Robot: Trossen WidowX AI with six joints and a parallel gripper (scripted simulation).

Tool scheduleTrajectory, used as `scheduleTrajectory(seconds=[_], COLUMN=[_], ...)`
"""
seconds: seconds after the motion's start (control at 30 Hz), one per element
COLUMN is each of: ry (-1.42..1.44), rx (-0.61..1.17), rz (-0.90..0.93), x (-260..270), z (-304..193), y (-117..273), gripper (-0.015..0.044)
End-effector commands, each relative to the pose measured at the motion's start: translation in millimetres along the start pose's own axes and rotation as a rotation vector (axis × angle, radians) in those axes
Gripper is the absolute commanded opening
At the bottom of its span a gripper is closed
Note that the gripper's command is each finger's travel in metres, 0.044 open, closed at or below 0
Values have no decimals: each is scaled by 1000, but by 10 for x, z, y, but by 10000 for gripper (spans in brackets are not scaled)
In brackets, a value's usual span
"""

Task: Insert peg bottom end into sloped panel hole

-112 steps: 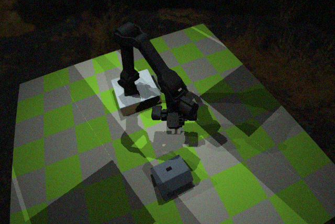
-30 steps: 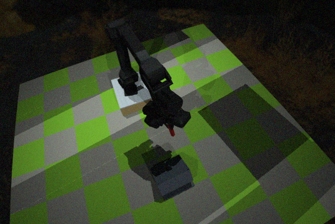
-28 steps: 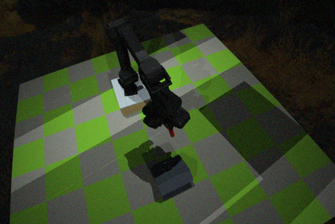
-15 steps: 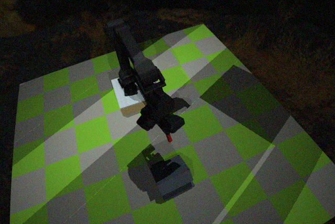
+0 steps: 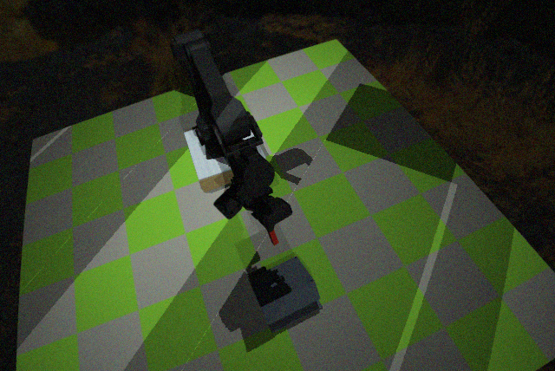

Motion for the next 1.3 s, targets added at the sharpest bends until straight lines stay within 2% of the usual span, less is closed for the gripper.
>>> scheduleTrajectory(seconds=[0.0,1.27], ry=[-60,-149], rx=[-13,-36], rz=[36,84], x=[34,120], z=[84,251], y=[34,-485], gripper=[0,0])
Point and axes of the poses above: the point midway between the two fingers, 35 mm back from their tips, its own y axis back along the fingers, its own x axis across the jaws, z = x × y, the point moved 2 cm from there along y, back along the fingers, and after that the axes turned 4 degrees about y, right-handed, at the moved point
